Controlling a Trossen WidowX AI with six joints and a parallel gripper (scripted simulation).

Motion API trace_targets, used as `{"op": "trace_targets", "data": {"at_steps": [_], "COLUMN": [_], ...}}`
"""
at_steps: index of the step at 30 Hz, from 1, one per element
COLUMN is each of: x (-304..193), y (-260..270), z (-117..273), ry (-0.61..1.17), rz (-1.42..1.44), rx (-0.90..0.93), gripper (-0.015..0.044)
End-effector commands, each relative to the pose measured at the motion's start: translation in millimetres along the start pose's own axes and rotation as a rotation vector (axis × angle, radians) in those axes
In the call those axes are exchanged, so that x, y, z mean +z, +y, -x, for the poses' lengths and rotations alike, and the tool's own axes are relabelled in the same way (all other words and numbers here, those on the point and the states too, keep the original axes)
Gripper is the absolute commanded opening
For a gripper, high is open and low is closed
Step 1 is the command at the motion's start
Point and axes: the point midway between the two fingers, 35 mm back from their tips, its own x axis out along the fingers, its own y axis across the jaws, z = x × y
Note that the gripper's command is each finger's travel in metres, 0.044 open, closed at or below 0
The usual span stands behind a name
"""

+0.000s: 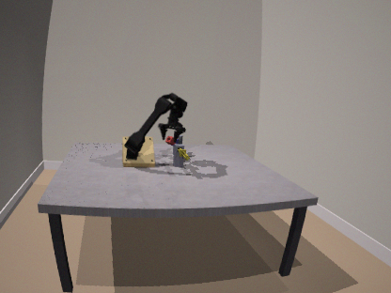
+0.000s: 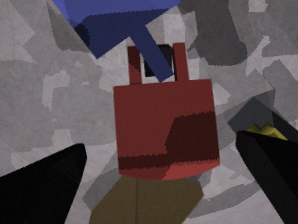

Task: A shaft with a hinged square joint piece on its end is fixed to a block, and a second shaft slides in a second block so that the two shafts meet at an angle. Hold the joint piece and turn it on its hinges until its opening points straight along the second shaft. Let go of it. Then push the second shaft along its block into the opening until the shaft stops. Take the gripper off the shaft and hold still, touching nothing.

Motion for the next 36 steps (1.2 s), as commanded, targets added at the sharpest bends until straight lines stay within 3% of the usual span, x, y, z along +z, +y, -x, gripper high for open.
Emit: {"op": "trace_targets", "data": {"at_steps": [1,20,30,36], "x": [2,3,3,3], "y": [-1,-1,-1,-1], "z": [-1,-30,-30,-30], "ry": [0.003,0.004,0.004,0.004], "rz": [0.008,0.007,0.007,0.007], "rx": [-0.004,-0.005,-0.005,-0.005], "gripper": [0.0440,0.0440,0.0182,0.0182]}}
